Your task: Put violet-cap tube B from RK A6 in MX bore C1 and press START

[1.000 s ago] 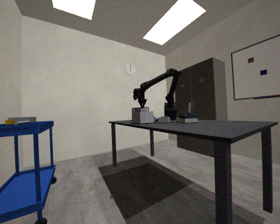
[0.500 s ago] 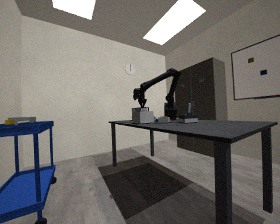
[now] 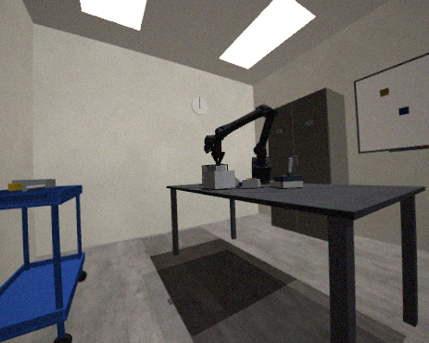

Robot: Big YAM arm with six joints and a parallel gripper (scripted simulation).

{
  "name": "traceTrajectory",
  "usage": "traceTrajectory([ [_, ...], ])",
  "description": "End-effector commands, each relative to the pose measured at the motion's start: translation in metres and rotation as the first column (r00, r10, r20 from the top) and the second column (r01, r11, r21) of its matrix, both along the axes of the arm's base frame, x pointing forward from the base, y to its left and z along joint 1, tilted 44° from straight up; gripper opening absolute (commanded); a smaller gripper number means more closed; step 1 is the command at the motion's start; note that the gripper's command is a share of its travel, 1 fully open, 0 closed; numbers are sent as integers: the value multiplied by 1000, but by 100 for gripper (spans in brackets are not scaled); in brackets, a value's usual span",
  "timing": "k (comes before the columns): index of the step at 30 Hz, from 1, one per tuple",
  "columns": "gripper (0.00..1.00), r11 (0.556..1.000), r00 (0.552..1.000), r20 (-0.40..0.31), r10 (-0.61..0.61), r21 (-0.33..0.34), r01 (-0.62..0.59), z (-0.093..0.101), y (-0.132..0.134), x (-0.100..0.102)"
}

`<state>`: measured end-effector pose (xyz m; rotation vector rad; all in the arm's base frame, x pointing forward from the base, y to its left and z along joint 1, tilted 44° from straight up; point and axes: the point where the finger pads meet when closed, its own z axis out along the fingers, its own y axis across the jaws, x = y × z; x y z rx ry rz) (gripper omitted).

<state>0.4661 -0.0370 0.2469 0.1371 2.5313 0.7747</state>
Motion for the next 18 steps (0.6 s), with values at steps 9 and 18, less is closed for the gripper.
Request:
traceTrajectory([
  [9,9,1000,1000,15,18,4,-18,5,11,4],
  [18,9,1000,1000,16,18,4,-18,6,12,5],
])
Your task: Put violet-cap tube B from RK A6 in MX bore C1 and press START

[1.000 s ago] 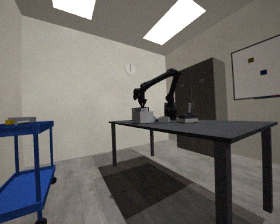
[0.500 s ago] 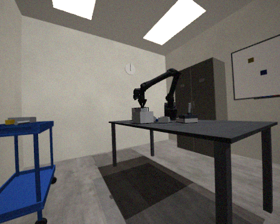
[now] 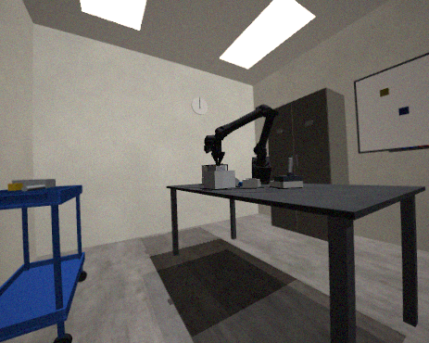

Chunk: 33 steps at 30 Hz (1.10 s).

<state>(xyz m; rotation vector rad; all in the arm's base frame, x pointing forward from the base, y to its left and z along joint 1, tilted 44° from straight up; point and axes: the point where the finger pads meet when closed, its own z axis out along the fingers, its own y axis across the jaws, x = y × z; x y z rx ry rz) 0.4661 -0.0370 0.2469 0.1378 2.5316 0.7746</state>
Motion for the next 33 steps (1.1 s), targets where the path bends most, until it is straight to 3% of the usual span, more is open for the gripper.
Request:
traceTrajectory([
  [1,9,1000,1000,17,18,4,-18,6,12,5],
  [33,9,1000,1000,22,18,3,-18,9,12,5],
])
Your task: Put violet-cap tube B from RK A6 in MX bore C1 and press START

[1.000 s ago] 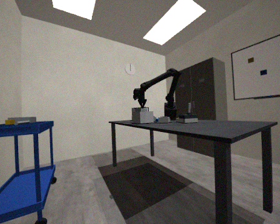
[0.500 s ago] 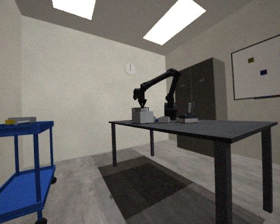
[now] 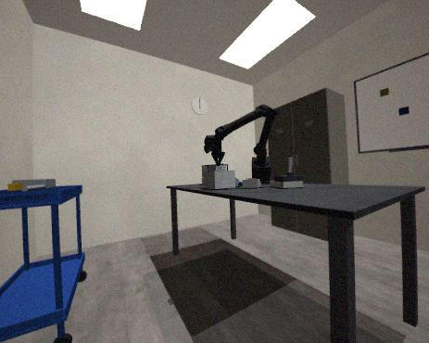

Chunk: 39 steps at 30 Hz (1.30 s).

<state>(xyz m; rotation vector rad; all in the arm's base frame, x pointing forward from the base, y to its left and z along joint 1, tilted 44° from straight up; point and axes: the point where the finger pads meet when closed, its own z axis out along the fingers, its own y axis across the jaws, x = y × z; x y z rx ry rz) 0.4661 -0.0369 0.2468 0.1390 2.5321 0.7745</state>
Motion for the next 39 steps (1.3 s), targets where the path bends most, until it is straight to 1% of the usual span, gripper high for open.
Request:
traceTrajectory([
  [1,9,1000,1000,23,19,2,-19,9,12,5],
  [11,9,1000,1000,24,19,2,-19,10,12,6],
  [19,9,1000,1000,10,18,8,-18,1,13,5],
  [23,9,1000,1000,13,18,7,-18,2,13,6],
  [31,9,1000,1000,3,18,10,-18,-3,14,7],
  [39,9,1000,1000,6,18,9,-18,-3,14,8],
])
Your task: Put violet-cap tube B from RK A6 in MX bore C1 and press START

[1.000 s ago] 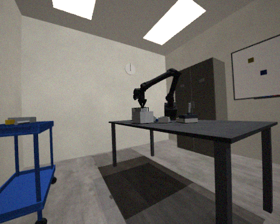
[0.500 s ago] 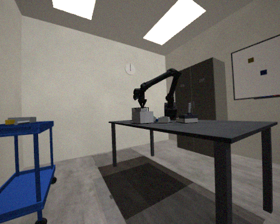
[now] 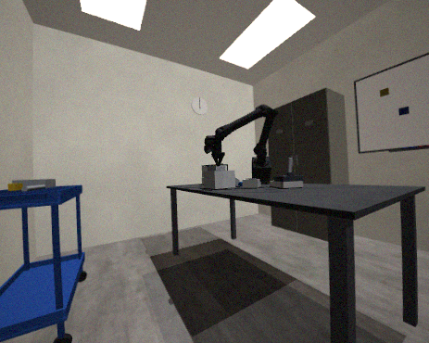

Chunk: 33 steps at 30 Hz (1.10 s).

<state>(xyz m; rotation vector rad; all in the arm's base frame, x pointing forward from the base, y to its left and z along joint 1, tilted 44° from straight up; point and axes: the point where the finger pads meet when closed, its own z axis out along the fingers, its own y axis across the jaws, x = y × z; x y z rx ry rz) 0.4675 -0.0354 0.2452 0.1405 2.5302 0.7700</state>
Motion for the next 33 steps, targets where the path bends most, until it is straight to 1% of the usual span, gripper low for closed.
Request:
traceTrajectory([
  [1,9,1000,1000,3,21,12,-21,-1,12,7],
  [33,9,1000,1000,-2,20,12,-20,-7,15,8],
])
